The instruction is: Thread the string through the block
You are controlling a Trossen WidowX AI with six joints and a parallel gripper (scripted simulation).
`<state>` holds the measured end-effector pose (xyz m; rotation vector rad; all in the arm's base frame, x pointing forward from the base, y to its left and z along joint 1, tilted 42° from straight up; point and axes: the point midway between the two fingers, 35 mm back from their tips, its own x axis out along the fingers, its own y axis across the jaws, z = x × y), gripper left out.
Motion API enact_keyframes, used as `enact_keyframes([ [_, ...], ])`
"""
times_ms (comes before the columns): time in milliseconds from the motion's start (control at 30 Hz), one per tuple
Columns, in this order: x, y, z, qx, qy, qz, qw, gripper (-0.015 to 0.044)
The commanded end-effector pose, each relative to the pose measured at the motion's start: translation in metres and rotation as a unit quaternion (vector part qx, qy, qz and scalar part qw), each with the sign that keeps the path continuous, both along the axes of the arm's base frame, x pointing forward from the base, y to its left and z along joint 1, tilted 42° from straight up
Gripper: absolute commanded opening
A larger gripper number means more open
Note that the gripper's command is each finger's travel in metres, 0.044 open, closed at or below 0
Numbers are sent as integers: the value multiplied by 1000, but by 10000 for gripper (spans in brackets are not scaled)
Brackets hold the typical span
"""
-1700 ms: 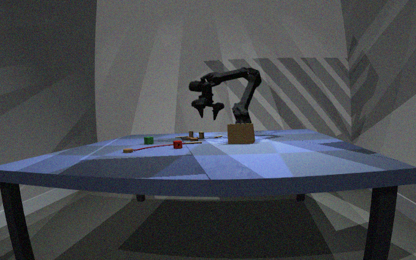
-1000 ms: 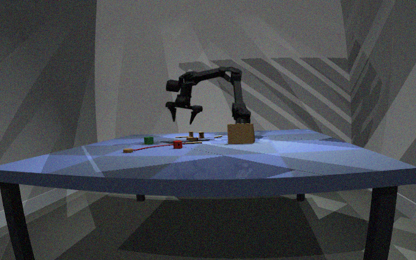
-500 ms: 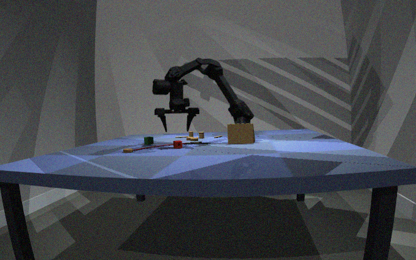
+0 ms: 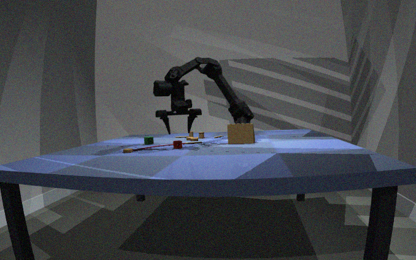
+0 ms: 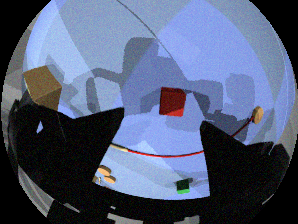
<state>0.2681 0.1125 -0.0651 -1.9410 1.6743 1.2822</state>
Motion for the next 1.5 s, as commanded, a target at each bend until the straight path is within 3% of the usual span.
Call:
enact_keyframes([
  [0,0,0,0,0,0,0,1000,309],
  [100,0,0,0,0,0,0,1000,240],
  [400,0,0,0,0,0,0,1000,240],
  [700,0,0,0,0,0,0,1000,3],
  [1267,0,0,0,0,0,0,1000,0],
  [1467,0,0,0,0,0,0,1000,157],
])
